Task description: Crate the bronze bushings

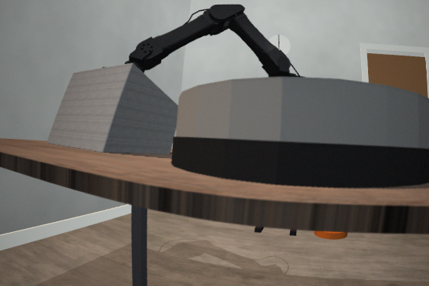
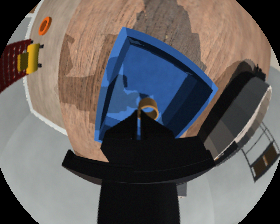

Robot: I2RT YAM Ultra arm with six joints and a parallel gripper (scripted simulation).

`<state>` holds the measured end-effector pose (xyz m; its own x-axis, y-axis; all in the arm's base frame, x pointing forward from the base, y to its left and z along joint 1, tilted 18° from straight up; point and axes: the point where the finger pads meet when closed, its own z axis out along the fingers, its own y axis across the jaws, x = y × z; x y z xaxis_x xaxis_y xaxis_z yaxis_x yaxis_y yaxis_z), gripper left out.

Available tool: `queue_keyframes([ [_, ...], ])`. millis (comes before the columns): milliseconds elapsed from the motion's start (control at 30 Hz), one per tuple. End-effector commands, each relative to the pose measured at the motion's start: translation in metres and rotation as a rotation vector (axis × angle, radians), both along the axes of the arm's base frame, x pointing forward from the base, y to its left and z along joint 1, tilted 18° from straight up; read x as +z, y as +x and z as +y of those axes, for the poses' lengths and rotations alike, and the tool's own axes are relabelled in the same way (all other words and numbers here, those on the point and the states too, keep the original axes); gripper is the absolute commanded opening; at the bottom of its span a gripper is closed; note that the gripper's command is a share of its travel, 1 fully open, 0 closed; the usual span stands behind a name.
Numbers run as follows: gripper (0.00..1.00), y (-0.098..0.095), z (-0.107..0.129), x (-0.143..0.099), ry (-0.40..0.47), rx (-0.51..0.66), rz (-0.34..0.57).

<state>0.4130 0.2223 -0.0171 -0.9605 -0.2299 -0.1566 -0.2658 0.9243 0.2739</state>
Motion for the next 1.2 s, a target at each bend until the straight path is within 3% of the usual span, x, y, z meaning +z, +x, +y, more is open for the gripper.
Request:
queue_keyframes([
  [0,0.0,-0.0051,-0.0041,-0.0109,-0.015,-0.01,0.021],
  [1100,0.0,-0.0058,-0.0034,-0.0139,-0.013,-0.009,0.016],
  [1167,0.0,0.0013,-0.0003,-0.0079,-0.004,-0.009,-0.005],
])
